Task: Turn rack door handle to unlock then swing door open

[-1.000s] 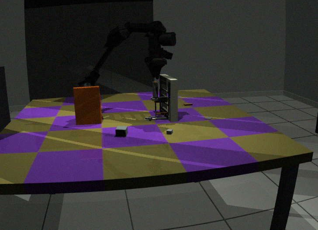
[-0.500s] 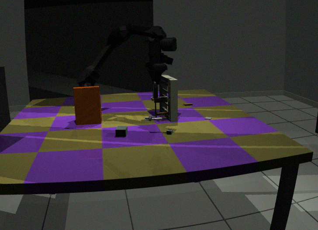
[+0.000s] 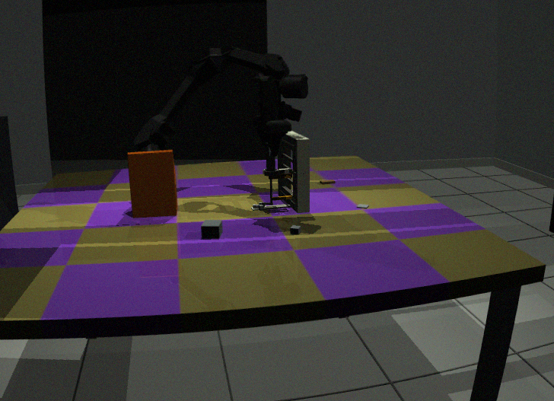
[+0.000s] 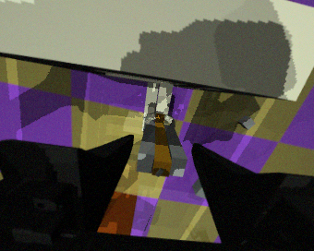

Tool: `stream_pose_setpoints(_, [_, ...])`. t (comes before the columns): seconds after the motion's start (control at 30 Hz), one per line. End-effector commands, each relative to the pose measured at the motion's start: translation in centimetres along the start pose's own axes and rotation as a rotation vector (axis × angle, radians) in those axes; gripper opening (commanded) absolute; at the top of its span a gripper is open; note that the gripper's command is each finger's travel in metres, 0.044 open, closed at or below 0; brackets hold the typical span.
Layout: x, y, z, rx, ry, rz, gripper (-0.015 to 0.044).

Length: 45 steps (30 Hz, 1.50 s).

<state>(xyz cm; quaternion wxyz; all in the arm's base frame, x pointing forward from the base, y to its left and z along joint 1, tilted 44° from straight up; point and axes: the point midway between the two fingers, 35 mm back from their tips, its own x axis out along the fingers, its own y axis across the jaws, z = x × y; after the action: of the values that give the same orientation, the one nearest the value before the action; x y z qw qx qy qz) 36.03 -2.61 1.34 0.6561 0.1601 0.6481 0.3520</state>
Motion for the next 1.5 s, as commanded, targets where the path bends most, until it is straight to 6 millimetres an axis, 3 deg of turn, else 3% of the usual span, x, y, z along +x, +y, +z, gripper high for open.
stream_pose_setpoints(0.0, [0.97, 0.22, -0.25, 0.008, 0.005, 0.010, 0.0293])
stream_pose_setpoints(0.17, [1.52, 0.26, -0.32, 0.008, 0.005, 0.011, 0.0293])
stream_pose_setpoints(0.4, [1.52, 0.26, -0.32, 0.008, 0.005, 0.011, 0.0109])
stream_pose_setpoints(0.83, [1.52, 0.26, -0.32, 0.008, 0.005, 0.011, 0.0022])
stream_pose_setpoints(0.97, [1.52, 0.26, -0.32, 0.016, 0.005, 0.011, 0.0021])
stream_pose_setpoints(1.47, [1.52, 0.26, -0.31, 0.721, 0.009, 0.008, 0.0021])
